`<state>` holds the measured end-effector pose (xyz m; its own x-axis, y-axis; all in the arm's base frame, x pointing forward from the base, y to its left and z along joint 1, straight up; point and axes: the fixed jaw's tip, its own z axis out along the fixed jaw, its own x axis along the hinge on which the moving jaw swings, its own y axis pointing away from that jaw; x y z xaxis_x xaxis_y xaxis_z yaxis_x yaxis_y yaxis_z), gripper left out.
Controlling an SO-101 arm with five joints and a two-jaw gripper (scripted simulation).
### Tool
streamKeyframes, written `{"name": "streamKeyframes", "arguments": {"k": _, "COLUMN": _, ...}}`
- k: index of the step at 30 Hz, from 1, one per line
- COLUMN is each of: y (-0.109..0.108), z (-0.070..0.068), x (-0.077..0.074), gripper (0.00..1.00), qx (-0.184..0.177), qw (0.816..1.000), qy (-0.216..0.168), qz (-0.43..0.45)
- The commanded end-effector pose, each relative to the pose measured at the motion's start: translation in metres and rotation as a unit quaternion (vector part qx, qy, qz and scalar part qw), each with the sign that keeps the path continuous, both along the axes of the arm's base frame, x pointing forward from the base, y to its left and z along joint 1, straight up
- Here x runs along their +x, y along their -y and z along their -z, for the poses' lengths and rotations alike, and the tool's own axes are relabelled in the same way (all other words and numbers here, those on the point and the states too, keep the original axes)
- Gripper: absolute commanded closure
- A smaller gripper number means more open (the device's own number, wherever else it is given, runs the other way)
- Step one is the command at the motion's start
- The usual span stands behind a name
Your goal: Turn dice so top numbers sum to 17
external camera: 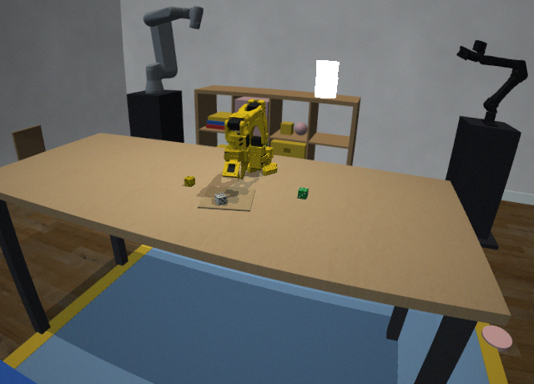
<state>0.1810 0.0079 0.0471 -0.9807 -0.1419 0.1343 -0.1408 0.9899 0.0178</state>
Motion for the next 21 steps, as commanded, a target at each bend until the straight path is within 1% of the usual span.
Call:
{"name": "streamKeyframes", "arguments": {"k": 1, "y": 0.0019, "z": -0.0074, "x": 0.0044, "gripper": 1.0, "qx": 0.001, "qw": 1.0, "qy": 0.027, "qz": 0.005}}
{"name": "streamKeyframes", "arguments": {"k": 13, "y": 0.0019, "z": -0.0074, "x": 0.0044, "gripper": 1.0, "qx": 0.001, "qw": 1.0, "qy": 0.027, "qz": 0.005}}
{"name": "streamKeyframes", "arguments": {"k": 14, "y": 0.0061, "z": -0.0099, "x": 0.0085, "gripper": 1.0, "qx": -0.003, "qw": 0.996, "qy": 0.072, "qz": 0.061}}
{"name": "streamKeyframes", "arguments": {"k": 21, "y": 0.0061, "z": -0.0099, "x": 0.0085, "gripper": 1.0, "qx": -0.003, "qw": 0.996, "qy": 0.072, "qz": 0.061}}
